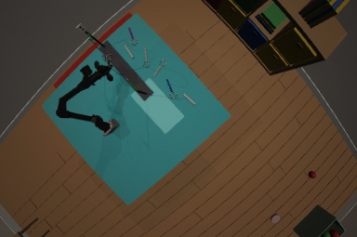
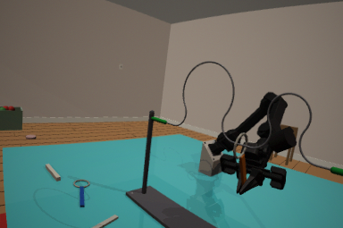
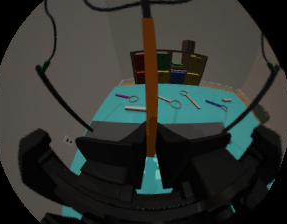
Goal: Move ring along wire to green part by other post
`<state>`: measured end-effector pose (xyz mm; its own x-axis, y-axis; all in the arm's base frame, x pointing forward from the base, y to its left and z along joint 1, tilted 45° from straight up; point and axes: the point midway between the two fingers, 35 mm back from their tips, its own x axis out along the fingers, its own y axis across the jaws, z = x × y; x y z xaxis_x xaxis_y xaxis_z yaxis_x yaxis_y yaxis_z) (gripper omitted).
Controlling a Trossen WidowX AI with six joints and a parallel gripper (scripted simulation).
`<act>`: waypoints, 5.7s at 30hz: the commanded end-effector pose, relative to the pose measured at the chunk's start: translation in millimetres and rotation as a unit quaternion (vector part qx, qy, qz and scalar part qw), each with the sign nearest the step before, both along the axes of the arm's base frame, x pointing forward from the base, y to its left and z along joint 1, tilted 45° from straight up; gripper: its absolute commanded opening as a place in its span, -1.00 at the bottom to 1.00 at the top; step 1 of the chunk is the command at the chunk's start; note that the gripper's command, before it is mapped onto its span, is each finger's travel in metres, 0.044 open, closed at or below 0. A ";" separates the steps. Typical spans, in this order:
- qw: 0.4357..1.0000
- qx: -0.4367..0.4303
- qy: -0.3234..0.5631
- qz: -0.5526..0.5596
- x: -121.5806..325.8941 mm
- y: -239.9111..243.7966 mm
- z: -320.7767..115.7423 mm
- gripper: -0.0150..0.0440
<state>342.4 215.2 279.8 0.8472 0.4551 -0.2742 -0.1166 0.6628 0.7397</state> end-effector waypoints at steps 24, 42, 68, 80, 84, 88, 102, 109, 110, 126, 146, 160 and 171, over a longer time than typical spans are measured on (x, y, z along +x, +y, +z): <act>0.994 -0.109 -0.015 0.004 2.6 -39.1 -33.0 -1.00; 0.955 -0.294 -0.028 0.008 6.5 -95.0 -55.9 -1.00; 0.812 -0.582 -0.044 0.012 12.7 -191.5 -42.0 -1.00; 0.717 -0.695 -0.048 0.012 14.9 -228.3 -15.7 -1.00; 0.684 -0.728 -0.049 0.013 15.5 -238.2 -5.1 -1.00; 0.651 -0.757 -0.050 0.013 16.0 -246.7 5.9 -1.00; 0.565 -0.823 -0.052 0.013 16.9 -264.6 40.4 -1.00; 0.554 -0.831 -0.052 0.013 17.1 -267.4 49.8 -1.00; 0.554 -0.831 -0.052 0.013 17.1 -267.7 50.8 -1.00; 0.603 -0.796 -0.051 0.013 17.2 -268.1 52.9 -1.00; 0.696 -0.717 -0.047 0.014 17.1 -263.7 46.1 -1.00; 0.756 -0.653 -0.045 0.014 17.0 -259.3 41.6 -1.00; 0.799 -0.599 -0.042 0.014 16.9 -255.3 38.7 -1.00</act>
<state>359.1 -40.7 318.0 0.8796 -0.0866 -0.4677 -0.1601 0.8721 -0.4625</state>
